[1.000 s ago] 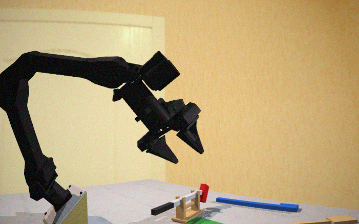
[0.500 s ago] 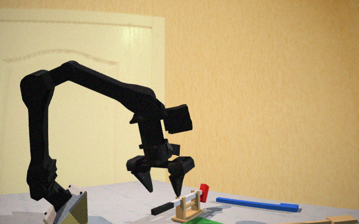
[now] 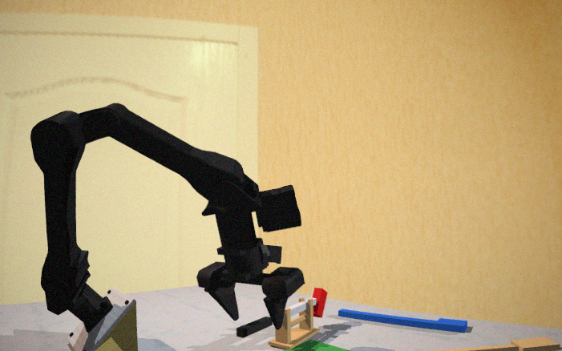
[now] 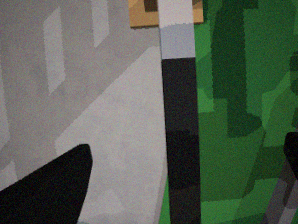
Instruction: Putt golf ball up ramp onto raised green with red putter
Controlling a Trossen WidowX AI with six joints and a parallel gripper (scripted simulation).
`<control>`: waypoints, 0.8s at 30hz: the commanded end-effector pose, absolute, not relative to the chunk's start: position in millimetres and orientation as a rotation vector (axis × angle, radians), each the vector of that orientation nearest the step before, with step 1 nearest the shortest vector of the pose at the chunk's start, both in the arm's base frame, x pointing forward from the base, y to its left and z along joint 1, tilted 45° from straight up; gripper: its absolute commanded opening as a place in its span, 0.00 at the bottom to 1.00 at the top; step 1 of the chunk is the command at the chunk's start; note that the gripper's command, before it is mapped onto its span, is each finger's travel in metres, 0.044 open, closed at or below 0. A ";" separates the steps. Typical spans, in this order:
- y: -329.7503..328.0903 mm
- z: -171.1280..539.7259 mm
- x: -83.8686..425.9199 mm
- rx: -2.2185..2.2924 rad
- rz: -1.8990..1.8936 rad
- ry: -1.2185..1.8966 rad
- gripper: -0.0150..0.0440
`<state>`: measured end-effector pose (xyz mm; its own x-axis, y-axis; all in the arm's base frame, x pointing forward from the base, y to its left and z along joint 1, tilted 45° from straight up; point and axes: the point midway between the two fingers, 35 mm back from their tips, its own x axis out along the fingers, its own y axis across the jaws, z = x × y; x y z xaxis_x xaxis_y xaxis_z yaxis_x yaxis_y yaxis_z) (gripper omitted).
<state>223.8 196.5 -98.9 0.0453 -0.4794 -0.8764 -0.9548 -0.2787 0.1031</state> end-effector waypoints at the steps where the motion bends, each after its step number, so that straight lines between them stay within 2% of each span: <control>1: 184.5 -107.9 223.9 -1.808 1.177 1.455 1.00; 24: 168.2 -124.6 226.6 -1.809 1.176 1.455 1.00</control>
